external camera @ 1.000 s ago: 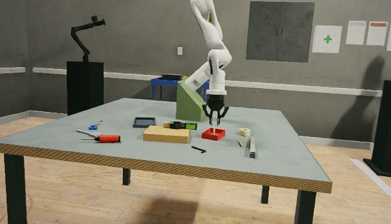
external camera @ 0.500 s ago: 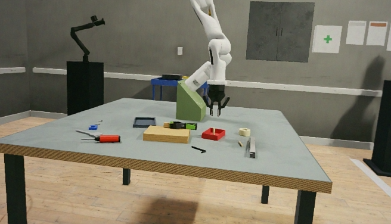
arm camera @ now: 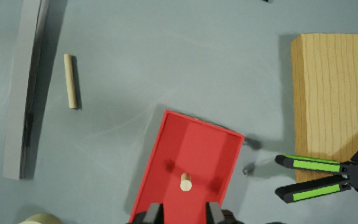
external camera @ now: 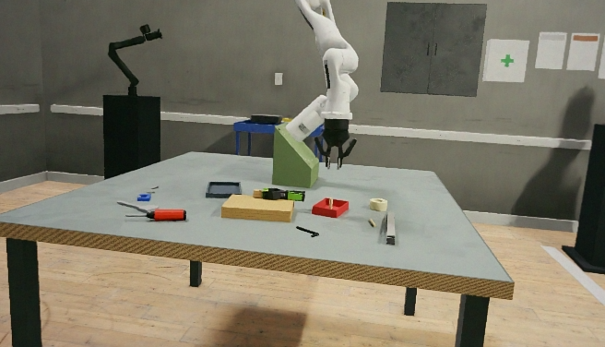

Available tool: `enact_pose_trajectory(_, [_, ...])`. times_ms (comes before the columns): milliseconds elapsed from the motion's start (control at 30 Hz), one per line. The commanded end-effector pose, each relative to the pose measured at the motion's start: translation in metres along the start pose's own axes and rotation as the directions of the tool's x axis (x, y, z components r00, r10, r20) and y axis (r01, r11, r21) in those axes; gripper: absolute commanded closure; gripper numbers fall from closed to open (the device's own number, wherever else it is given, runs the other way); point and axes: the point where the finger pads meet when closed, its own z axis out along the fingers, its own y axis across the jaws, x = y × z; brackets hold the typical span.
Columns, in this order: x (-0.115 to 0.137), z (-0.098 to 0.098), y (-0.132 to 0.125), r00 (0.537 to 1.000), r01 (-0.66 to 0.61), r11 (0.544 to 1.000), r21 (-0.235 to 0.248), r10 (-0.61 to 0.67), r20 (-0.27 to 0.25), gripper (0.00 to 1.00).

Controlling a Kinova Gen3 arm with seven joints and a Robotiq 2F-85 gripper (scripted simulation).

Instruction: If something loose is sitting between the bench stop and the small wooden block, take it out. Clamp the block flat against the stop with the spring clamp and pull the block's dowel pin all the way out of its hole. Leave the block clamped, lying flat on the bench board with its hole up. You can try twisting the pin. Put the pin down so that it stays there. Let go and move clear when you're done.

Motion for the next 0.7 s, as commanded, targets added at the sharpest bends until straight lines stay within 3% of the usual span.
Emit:
enact_pose_trajectory(0, [0.0005, -0.0062, 0.0003, 1.000, -0.001, 1.000, 0.000, 0.001, -0.002, 0.66])
enact_pose_trajectory(667, [0.0005, -0.0084, 0.0003, 1.000, -0.001, 1.000, 0.000, 0.001, -0.002, 0.66])
